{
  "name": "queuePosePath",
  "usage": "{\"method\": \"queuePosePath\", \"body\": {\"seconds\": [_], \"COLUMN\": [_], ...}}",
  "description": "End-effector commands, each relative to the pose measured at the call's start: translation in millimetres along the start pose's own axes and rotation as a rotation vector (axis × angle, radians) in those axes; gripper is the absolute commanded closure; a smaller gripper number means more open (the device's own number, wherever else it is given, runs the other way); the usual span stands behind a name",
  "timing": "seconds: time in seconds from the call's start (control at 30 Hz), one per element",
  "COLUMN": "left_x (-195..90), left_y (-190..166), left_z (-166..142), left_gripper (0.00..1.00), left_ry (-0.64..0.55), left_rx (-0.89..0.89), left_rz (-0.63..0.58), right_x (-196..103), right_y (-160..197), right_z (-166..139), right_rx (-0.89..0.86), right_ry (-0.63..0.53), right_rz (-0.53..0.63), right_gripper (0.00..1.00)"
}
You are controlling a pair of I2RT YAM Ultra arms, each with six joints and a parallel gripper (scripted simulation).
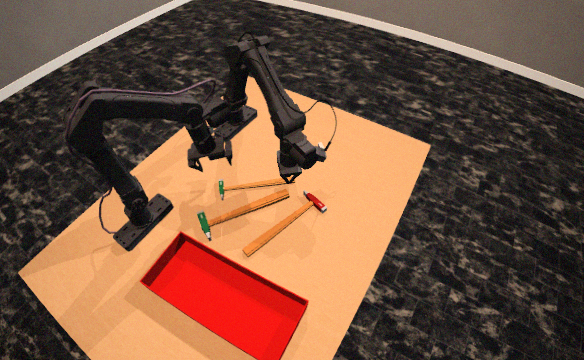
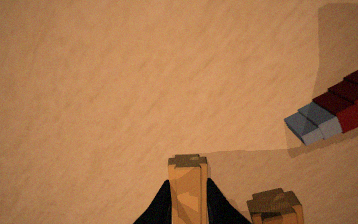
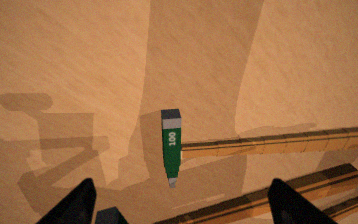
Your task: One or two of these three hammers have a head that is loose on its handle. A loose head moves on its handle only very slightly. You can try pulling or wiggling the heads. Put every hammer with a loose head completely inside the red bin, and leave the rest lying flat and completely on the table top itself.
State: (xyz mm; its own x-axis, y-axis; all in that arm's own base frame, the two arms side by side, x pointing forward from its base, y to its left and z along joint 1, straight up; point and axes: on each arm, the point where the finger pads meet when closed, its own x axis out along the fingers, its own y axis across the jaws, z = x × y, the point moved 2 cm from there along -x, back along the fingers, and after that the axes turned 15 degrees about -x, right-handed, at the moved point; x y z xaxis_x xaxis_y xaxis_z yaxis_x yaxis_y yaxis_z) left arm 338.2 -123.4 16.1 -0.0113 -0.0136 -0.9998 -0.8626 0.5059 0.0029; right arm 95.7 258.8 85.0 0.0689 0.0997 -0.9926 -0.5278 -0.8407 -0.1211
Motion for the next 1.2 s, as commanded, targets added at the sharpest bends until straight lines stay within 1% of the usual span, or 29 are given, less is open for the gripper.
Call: {"method": "queuePosePath", "body": {"seconds": [0.0, 0.1, 0.17, 0.43, 0.6, 0.67, 1.17], "left_x": [2.5, 2.5, 2.5, 2.5, 2.5, 2.5, 2.5], "left_y": [-0.4, -0.4, -0.4, -0.4, -0.4, -0.4, -0.4], "left_z": [3.0, 3.0, 3.0, 3.0, 3.0, 3.0, 3.0], "left_gripper": [0.83, 0.83, 0.83, 0.83, 0.83, 0.83, 0.83], "left_ry": [-0.017, -0.017, -0.017, -0.017, -0.017, -0.017, -0.017], "left_rx": [-0.001, -0.001, -0.001, -0.001, -0.001, -0.001, -0.001], "left_rz": [0.0, 0.0, 0.0, 0.0, 0.0, 0.0, 0.0], "right_x": [2.1, 2.1, -1.3, 5.2, 8.4, 8.4, 18.9], "right_y": [2.9, 1.5, -5.2, 4.6, 11.9, 11.9, 34.4], "right_z": [-2.1, -1.6, 0.1, -8.1, -14.1, -14.1, -26.7], "right_rx": [0.019, 0.038, 0.105, 0.489, 0.682, 0.682, 1.288], "right_ry": [-0.004, -0.008, -0.029, -0.097, -0.117, -0.117, -0.221], "right_rz": [0.039, 0.032, -0.021, -0.13, -0.195, -0.195, -0.38], "right_gripper": [0.0, 0.0, 0.0, 0.0, 0.0, 0.0, 0.0]}}
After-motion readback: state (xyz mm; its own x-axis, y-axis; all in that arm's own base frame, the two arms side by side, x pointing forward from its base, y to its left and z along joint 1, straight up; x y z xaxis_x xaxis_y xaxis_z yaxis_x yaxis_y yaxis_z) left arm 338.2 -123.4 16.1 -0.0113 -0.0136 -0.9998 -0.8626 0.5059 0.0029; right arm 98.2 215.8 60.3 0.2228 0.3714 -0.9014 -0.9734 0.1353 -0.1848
